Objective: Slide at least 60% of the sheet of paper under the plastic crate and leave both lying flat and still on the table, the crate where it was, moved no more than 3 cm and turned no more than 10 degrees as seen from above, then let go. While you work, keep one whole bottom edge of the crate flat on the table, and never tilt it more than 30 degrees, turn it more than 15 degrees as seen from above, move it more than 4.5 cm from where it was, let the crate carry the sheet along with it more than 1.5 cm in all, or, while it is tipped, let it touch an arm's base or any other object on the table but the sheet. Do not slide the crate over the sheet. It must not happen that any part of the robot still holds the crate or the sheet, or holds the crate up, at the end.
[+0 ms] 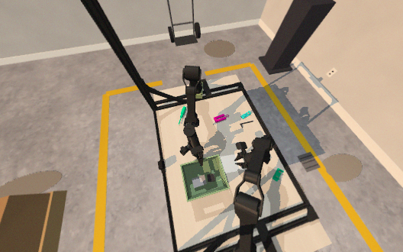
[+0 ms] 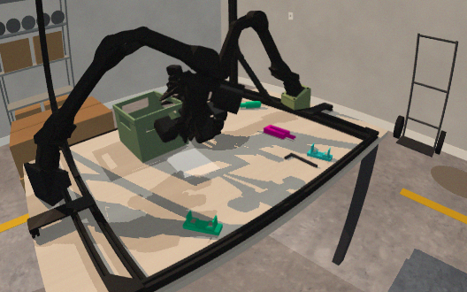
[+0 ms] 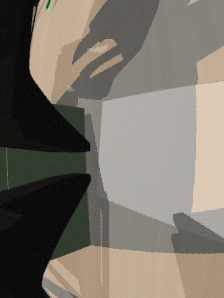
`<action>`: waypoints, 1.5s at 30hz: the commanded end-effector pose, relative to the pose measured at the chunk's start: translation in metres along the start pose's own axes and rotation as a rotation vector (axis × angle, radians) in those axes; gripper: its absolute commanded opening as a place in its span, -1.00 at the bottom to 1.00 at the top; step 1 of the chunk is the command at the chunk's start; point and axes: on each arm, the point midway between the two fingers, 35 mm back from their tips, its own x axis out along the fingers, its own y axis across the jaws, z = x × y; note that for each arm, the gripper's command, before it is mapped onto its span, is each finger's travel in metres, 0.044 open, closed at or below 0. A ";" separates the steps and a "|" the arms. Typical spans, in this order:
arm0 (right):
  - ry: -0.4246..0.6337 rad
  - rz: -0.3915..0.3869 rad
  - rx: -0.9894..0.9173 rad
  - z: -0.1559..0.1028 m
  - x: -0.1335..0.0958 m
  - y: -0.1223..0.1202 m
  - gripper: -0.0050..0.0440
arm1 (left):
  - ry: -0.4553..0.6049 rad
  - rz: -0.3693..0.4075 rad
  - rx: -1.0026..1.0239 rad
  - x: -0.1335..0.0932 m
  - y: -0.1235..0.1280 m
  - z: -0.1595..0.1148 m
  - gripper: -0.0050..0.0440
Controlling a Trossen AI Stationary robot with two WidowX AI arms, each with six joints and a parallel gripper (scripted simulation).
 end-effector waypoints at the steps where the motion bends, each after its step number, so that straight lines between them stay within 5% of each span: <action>1: 0.003 0.004 0.001 0.000 0.000 0.001 -0.55 | -0.002 0.052 -0.013 -0.002 0.023 0.000 -0.80; 45: 0.003 0.004 0.001 0.000 0.000 0.001 -0.55 | -0.002 0.052 -0.015 -0.004 0.030 0.000 -0.80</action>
